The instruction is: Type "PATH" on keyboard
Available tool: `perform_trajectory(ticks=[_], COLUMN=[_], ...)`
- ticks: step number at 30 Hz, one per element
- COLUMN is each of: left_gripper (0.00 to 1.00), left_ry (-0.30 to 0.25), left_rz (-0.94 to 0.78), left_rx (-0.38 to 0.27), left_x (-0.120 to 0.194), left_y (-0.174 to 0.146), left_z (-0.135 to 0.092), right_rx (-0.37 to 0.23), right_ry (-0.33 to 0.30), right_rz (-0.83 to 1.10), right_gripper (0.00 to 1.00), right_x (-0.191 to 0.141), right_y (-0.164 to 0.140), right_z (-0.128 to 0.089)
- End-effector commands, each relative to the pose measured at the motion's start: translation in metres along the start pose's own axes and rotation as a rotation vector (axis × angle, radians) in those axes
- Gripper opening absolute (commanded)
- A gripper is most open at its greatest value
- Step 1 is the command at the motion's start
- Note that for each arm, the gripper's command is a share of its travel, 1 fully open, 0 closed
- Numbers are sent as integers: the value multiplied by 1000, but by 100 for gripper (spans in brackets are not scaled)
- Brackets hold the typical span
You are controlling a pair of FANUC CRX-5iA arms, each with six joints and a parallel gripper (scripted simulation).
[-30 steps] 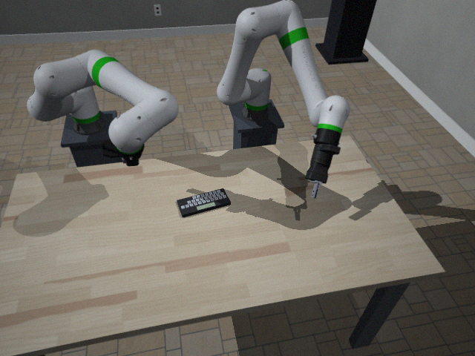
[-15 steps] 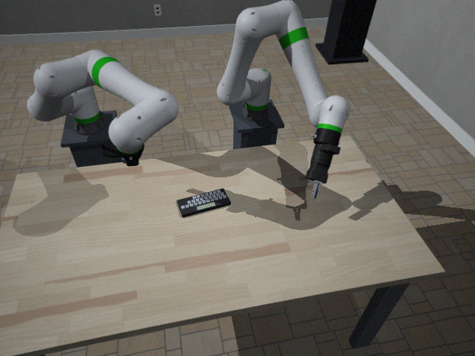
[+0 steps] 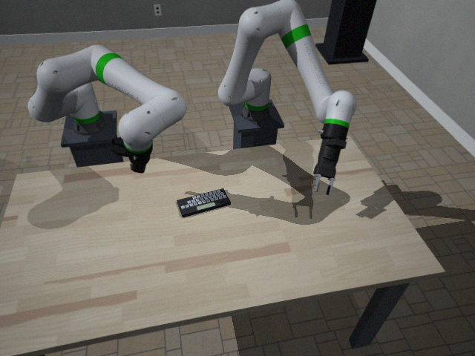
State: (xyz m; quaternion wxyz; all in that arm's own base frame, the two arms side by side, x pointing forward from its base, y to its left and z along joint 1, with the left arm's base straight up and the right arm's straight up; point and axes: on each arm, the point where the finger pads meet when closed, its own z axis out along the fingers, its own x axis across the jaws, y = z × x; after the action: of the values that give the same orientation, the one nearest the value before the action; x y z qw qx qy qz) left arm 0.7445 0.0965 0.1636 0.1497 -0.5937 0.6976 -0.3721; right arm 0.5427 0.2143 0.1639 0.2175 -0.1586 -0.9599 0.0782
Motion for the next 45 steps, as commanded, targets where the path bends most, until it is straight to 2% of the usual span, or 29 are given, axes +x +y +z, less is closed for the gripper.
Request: perform_trajectory(ticks=[1, 2, 8, 16, 18, 19, 21, 33, 35, 36, 37, 45], left_gripper=[100, 100, 100, 100, 100, 100, 100, 100, 100, 100, 100, 100], left_ry=[-4, -9, -47, -98, -98, -107, -120, -130, -130, -125, -117, -63], left_rz=[46, 74, 288, 561, 561, 609, 695, 987, 987, 1024, 1059, 1174], left_rx=[4, 4, -7, -69, -69, -86, -123, -313, -313, -347, -381, -520], left_x=[-9, -15, -61, -119, -119, -129, -147, -203, -203, -210, -215, -227], left_y=[-3, -4, -1, 24, 24, 32, 47, 131, 131, 149, 162, 230], left_z=[-12, -19, -75, -155, -155, -171, -200, -322, -322, -344, -360, -441], right_rx=[-15, -33, -80, -172, -172, -214, -237, -444, -444, -502, -517, -673], right_ry=[-63, -110, -199, -313, -313, -350, -368, -474, -474, -489, -492, -503], right_rz=[92, 175, 327, 521, 521, 585, 618, 834, 834, 878, 889, 982], right_gripper=[0, 0, 0, 0, 0, 0, 0, 0, 0, 0, 0, 0], right_x=[-5, -10, -20, -33, -33, -38, -40, -51, -51, -52, -52, -48], right_y=[10, 19, 39, 67, 67, 78, 83, 131, 131, 144, 147, 182], right_z=[2, 5, 9, 11, 11, 10, 10, 2, 2, -1, -2, -11])
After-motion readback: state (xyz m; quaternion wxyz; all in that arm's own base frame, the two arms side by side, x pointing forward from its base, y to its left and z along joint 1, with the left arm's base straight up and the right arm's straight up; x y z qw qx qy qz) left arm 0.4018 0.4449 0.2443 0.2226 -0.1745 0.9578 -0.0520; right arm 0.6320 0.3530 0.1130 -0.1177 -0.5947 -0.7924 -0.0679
